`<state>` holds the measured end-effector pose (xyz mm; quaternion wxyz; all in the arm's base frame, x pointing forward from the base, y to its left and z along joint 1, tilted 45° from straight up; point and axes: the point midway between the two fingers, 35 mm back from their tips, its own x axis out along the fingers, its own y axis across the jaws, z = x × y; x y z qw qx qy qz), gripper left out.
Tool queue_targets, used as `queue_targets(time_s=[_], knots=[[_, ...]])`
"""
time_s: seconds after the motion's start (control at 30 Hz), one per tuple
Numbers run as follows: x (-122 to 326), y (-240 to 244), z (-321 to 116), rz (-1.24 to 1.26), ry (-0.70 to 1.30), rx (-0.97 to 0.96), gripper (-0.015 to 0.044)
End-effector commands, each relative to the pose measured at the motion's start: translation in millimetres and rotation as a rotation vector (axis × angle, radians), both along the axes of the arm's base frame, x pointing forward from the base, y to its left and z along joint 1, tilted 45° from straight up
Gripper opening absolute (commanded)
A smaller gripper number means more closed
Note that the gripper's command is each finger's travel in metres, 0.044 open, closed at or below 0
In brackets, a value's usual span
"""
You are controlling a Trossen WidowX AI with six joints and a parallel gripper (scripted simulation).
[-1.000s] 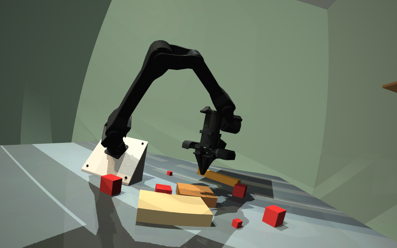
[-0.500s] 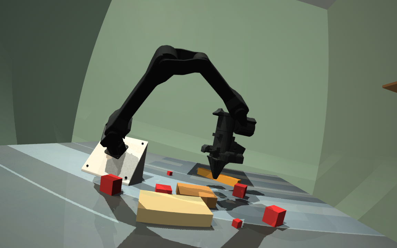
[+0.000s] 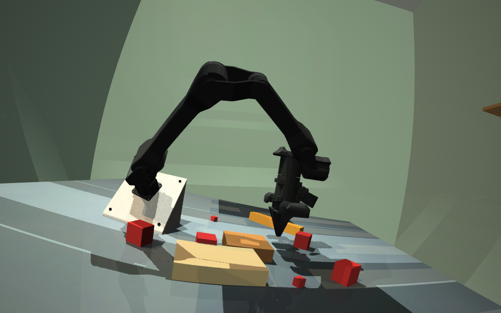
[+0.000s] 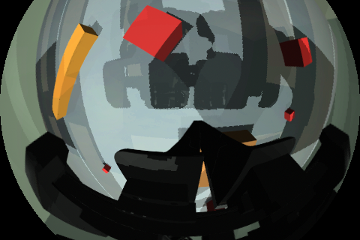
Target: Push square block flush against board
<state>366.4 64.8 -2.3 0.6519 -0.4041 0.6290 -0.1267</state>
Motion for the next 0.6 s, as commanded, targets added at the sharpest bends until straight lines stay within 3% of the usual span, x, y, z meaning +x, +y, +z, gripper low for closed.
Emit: queue_targets(time_s=[0.0, 0.57], knots=[[-0.3, -23.7, -20.8, -0.009, 0.018, -0.015, 0.0], [-15.9, -29.5, -17.6, -0.009, 0.019, -0.015, 0.0]])
